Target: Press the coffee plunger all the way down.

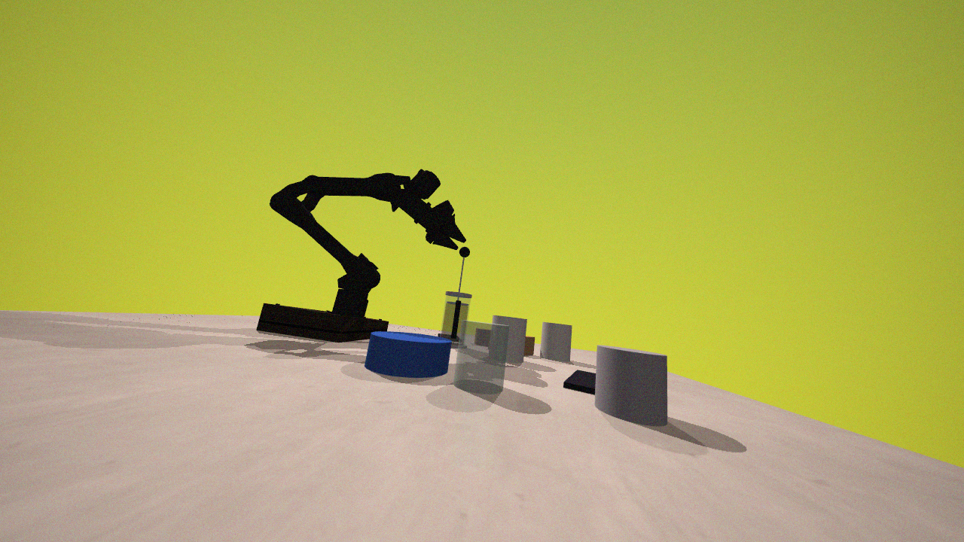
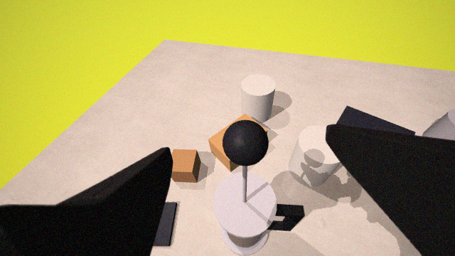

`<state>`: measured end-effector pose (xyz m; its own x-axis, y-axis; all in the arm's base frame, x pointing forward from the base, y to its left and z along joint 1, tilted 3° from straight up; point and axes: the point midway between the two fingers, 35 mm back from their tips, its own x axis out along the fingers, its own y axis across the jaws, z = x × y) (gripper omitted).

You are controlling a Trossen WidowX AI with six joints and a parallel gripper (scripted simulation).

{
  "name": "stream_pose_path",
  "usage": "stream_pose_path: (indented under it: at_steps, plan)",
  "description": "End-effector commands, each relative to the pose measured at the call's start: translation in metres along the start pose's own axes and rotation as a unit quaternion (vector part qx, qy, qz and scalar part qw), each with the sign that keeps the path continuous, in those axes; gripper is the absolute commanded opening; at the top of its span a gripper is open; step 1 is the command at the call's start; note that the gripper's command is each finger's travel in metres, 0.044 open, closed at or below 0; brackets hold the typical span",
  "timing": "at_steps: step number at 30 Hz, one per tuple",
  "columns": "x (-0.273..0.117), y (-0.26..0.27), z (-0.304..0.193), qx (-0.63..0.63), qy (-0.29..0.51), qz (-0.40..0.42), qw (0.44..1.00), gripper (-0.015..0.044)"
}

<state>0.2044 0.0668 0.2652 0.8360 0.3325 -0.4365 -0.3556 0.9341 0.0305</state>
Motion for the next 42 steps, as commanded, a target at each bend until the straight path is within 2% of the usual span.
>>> stream_pose_path:
  at_steps: [1,13,24,28,42]
  plan:
    - [0.009,-0.001,-0.003,0.002,0.006,-0.001,1.000,0.0440]
    - [0.025,0.000,-0.004,0.003,0.005,-0.001,1.000,0.0440]
    - [0.025,0.000,-0.004,0.003,0.005,-0.001,1.000,0.0151]
    - [0.025,0.000,-0.004,0.003,0.005,-0.001,1.000,0.0130]
    - [0.030,0.000,-0.011,0.003,0.005,-0.001,1.000,0.0130]
